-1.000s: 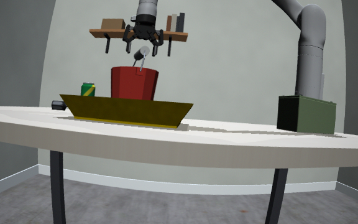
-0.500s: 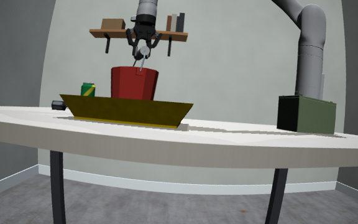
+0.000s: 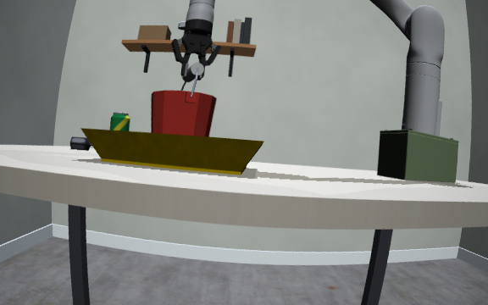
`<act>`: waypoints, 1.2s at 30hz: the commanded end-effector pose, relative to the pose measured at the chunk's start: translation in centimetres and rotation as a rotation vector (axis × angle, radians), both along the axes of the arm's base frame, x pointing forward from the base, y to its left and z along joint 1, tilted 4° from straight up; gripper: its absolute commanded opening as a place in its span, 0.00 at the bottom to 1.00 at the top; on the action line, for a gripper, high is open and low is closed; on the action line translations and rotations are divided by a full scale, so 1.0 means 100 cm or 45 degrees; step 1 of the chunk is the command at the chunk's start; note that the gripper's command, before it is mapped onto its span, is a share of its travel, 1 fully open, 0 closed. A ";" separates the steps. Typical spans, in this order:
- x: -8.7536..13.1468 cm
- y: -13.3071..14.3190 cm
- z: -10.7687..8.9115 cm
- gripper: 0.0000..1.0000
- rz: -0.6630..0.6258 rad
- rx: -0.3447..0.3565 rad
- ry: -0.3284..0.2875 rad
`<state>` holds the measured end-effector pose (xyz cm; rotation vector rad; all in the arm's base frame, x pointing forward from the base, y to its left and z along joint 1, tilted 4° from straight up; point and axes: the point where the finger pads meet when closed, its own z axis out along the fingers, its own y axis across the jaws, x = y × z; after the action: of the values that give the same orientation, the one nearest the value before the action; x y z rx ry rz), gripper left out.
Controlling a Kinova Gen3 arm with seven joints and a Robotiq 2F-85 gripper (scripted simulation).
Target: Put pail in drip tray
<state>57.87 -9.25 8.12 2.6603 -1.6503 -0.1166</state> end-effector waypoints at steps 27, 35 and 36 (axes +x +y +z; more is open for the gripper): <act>0.002 0.000 0.008 0.10 0.019 -0.003 -0.004; 0.002 0.000 0.014 0.10 0.019 -0.003 -0.005; 0.002 0.000 0.016 0.10 0.019 -0.003 -0.005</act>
<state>57.98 -9.27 8.88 2.6611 -1.6499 -0.1150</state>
